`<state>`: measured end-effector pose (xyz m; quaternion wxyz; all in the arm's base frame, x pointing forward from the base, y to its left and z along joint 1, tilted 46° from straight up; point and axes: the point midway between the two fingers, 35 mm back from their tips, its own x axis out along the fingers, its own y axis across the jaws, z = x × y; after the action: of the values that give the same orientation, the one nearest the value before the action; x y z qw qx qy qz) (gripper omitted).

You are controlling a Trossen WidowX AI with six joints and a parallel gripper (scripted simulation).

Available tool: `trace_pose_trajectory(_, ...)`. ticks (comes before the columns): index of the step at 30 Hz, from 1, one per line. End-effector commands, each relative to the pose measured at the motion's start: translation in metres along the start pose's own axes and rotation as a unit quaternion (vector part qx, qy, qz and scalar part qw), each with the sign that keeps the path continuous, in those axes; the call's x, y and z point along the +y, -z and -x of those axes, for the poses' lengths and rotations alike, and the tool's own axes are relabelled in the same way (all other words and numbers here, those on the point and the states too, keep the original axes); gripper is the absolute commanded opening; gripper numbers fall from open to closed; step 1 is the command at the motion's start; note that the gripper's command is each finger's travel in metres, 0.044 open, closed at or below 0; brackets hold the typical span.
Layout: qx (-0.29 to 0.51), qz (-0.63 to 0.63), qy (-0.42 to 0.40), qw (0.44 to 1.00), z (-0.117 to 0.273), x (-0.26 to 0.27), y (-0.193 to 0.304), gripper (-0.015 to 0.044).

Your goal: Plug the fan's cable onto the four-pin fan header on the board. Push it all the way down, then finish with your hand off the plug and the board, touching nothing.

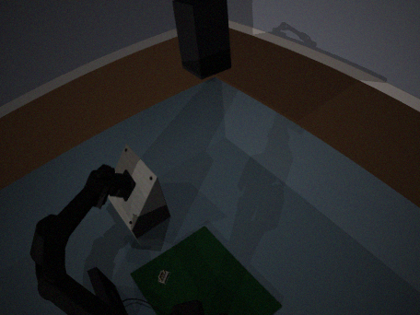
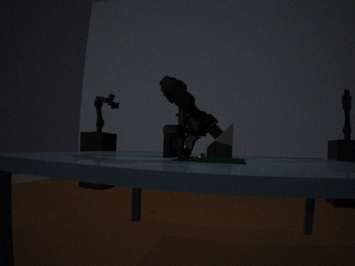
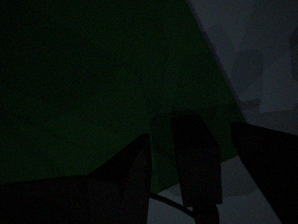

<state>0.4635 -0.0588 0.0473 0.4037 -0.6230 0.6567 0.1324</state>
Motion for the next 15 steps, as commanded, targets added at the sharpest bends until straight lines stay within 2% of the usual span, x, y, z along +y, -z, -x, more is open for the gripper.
trace_pose_trajectory(1,0.0,0.0,0.0,1.0,0.0,0.0,0.0,0.0125)
trace_pose_trajectory(6,0.0,0.0,0.0,1.0,0.0,0.0,0.0,0.0)
trace_pose_trajectory(9,0.0,0.0,0.0,1.0,0.003,0.0,0.0,0.0)
trace_pose_trajectory(13,0.002,0.002,0.0,1.0,0.047,0.0,-0.001,0.0)
trace_pose_trajectory(15,0.003,0.002,0.0,1.0,0.05,0.0,-0.001,0.0)
